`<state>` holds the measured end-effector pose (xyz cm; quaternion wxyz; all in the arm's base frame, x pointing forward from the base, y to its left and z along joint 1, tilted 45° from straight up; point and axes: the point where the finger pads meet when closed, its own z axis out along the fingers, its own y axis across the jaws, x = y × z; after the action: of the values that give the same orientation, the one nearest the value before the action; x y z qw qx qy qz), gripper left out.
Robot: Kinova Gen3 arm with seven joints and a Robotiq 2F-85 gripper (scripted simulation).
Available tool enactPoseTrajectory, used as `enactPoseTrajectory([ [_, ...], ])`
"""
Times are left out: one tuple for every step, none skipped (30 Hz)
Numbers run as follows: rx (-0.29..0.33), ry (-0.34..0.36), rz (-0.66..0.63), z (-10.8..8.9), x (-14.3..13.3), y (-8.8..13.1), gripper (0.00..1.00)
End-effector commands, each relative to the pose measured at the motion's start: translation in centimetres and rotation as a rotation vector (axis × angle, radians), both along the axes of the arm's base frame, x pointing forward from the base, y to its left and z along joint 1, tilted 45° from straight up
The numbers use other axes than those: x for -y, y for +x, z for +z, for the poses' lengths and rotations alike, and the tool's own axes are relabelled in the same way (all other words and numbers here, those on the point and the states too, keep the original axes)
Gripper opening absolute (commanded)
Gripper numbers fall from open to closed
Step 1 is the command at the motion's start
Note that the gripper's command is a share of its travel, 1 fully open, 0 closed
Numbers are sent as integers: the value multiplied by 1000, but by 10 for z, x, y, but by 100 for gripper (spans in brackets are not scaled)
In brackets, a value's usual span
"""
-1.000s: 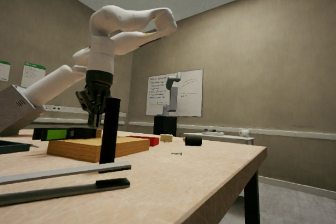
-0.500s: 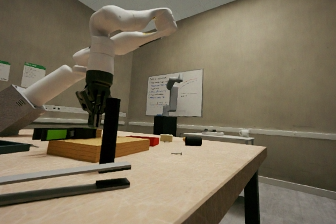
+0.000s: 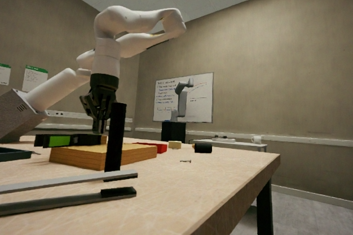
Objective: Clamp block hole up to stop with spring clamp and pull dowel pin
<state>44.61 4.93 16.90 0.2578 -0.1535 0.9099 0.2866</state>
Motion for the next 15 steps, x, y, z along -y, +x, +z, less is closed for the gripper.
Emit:
enactPoseTrajectory([
  [2,0,-1,1,1,0,10],
  [2,-1,-1,1,1,0,10],
  [2,-1,0,1,1,0,10],
  [2,-1,0,1,1,0,10],
  [2,-1,0,1,1,0,10],
  [3,-1,0,1,1,0,10],
  [3,-1,1,1,1,0,10],
  [3,-1,1,1,1,0,10],
  [3,-1,1,1,1,0,10],
  [3,-2,1,1,1,0,10],
  [4,-2,2,1,1,0,10],
  [4,-2,2,1,1,0,10],
  [4,-2,2,1,1,0,10],
  [4,-2,2,1,1,0,10],
  [4,-2,2,1,1,0,10],
])
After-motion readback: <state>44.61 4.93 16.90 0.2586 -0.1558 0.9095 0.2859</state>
